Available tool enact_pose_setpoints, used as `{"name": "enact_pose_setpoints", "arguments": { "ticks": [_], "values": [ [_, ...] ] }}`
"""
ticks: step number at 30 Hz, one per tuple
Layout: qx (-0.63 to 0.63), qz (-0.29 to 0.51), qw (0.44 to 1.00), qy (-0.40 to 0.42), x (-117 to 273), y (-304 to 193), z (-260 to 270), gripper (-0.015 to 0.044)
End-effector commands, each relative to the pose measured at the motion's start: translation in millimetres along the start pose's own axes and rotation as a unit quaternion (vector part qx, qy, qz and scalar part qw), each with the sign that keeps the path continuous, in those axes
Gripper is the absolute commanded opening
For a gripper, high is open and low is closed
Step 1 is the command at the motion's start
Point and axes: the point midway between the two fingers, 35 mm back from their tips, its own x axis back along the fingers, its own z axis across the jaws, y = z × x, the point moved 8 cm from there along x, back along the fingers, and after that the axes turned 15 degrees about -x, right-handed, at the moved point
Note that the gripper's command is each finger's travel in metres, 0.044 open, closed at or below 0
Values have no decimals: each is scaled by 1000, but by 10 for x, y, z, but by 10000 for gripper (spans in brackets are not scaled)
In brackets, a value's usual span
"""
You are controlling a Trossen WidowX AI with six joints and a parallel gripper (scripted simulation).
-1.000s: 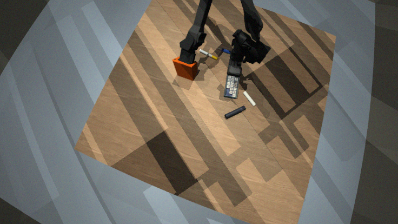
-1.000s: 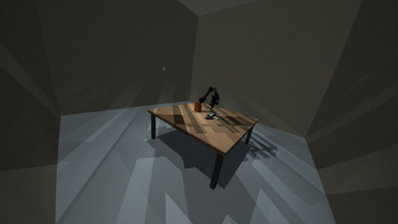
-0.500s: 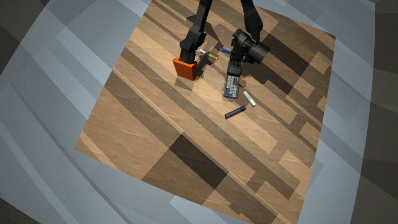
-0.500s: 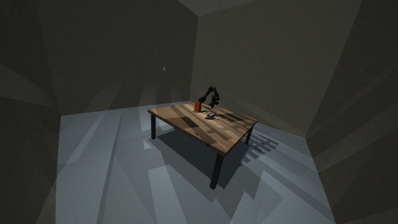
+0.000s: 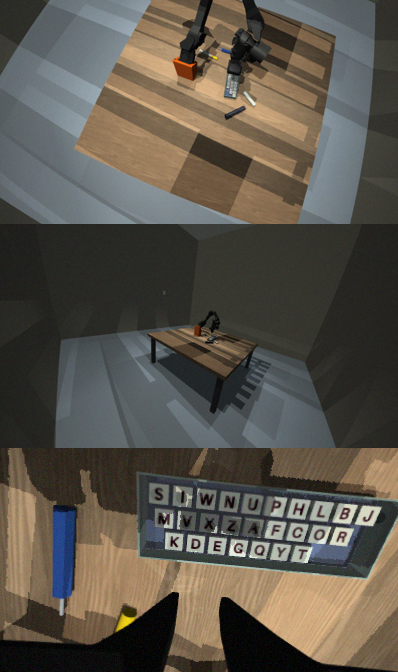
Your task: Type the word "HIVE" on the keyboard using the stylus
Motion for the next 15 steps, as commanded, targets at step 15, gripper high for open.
{"name": "enact_pose_setpoints", "arguments": {
  "ticks": [15],
  "values": [
    [-71,234,969,-44,-417,-149,1284,150]
  ]
}}
